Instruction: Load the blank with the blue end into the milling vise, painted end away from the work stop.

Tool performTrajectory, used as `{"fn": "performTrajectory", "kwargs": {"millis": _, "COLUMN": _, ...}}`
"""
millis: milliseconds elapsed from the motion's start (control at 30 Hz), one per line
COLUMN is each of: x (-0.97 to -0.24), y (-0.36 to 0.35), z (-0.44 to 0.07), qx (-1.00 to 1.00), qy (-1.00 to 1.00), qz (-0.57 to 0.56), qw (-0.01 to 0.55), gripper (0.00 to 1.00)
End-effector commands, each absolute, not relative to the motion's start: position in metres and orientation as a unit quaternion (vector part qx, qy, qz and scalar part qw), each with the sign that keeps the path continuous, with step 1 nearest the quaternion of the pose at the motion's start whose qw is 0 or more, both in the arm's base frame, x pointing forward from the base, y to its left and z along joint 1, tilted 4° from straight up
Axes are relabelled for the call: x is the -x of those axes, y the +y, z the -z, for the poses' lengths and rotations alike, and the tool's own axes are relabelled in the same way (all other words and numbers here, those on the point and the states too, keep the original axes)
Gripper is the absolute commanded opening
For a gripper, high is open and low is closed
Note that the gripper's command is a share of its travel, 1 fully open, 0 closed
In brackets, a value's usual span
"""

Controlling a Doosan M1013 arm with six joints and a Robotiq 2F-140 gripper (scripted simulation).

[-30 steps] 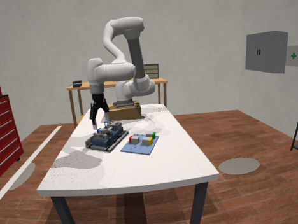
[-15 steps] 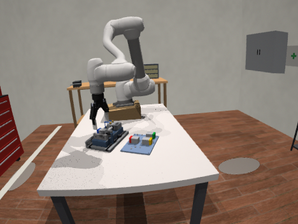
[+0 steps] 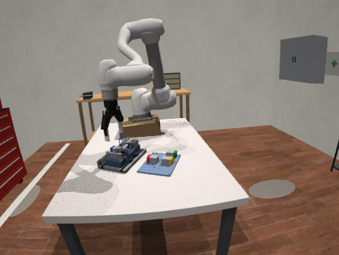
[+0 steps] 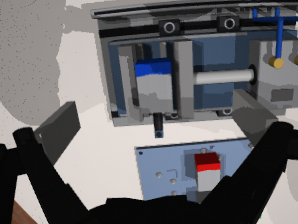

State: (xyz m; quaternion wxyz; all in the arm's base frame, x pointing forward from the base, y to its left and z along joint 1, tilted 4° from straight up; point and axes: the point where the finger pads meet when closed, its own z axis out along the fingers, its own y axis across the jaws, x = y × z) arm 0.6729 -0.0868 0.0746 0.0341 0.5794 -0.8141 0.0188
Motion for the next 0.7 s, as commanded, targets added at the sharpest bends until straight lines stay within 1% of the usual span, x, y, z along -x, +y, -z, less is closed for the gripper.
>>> {"fn": "performTrajectory", "kwargs": {"millis": 0, "x": -0.673, "y": -0.086, "z": -0.090, "qx": -0.579, "qy": -0.814, "qz": -0.019, "qw": 0.034, "gripper": 1.00}}
{"fn": "performTrajectory", "kwargs": {"millis": 67, "x": -0.674, "y": -0.085, "z": -0.098, "qx": -0.579, "qy": -0.814, "qz": -0.019, "qw": 0.034, "gripper": 1.00}}
{"fn": "performTrajectory", "kwargs": {"millis": 167, "x": -0.674, "y": -0.085, "z": -0.096, "qx": -0.579, "qy": -0.814, "qz": -0.019, "qw": 0.034, "gripper": 1.00}}
{"fn": "performTrajectory", "kwargs": {"millis": 667, "x": -0.675, "y": -0.082, "z": -0.136, "qx": -0.579, "qy": -0.814, "qz": -0.019, "qw": 0.034, "gripper": 1.00}}
